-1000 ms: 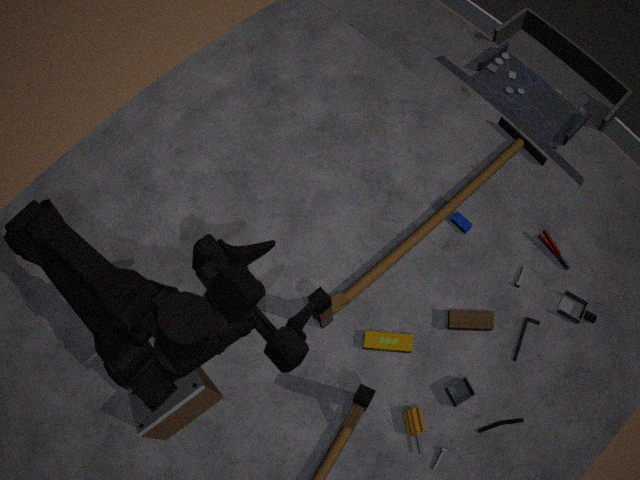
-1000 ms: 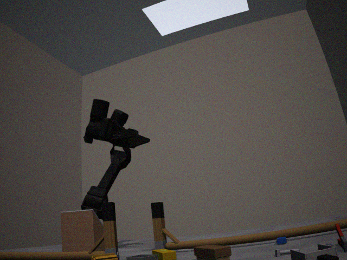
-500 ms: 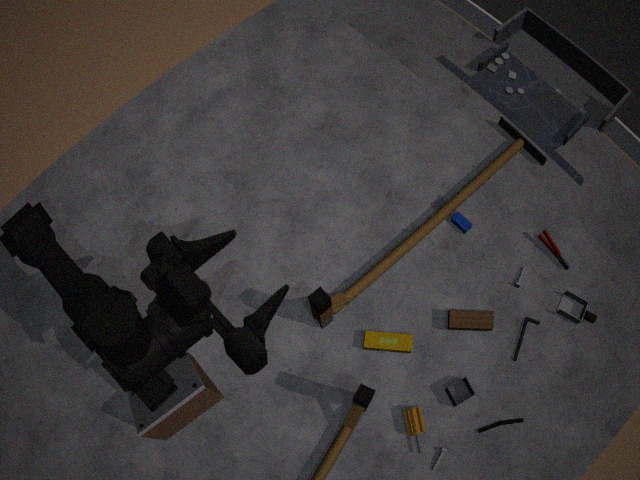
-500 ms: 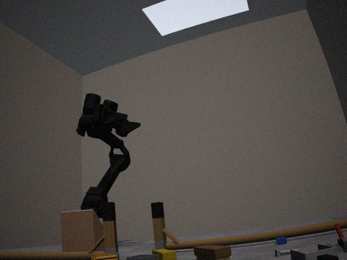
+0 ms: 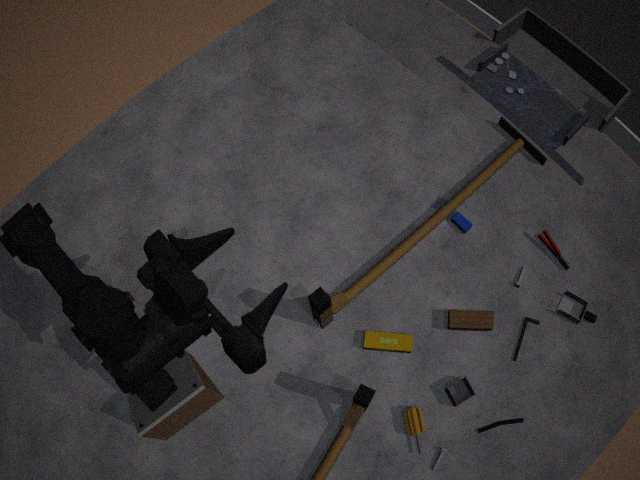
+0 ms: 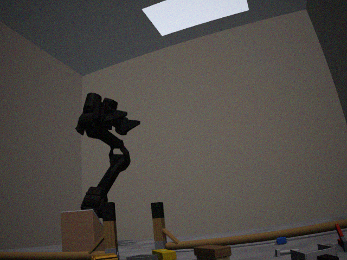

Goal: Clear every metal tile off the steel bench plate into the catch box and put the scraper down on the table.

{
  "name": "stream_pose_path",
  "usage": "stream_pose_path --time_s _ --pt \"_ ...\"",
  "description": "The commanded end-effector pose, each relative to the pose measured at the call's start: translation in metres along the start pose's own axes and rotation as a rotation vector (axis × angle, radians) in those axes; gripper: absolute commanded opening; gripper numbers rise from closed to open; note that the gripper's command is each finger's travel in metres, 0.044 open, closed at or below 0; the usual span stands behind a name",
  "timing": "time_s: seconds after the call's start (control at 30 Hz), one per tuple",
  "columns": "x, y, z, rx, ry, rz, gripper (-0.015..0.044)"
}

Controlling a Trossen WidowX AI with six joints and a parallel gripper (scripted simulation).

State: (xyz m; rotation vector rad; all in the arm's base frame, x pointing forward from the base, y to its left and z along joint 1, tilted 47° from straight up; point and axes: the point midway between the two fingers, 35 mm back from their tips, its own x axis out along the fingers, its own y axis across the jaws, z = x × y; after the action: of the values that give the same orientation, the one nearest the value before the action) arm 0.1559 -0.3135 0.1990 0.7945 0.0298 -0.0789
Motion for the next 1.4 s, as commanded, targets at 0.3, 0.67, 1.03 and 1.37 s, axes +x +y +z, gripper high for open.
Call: stream_pose_path --time_s 0.3,0.67,1.03,1.37 --pt "0.002 0.0 -0.001 0.005 -0.001 0.003 0.044" --pt "0.019 -0.006 -0.012 -0.001 0.03 -0.023 0.044" --pt "0.056 -0.018 -0.057 0.029 0.148 -0.046 0.044" --pt "0.082 -0.023 -0.108 0.052 0.287 -0.057 0.044"
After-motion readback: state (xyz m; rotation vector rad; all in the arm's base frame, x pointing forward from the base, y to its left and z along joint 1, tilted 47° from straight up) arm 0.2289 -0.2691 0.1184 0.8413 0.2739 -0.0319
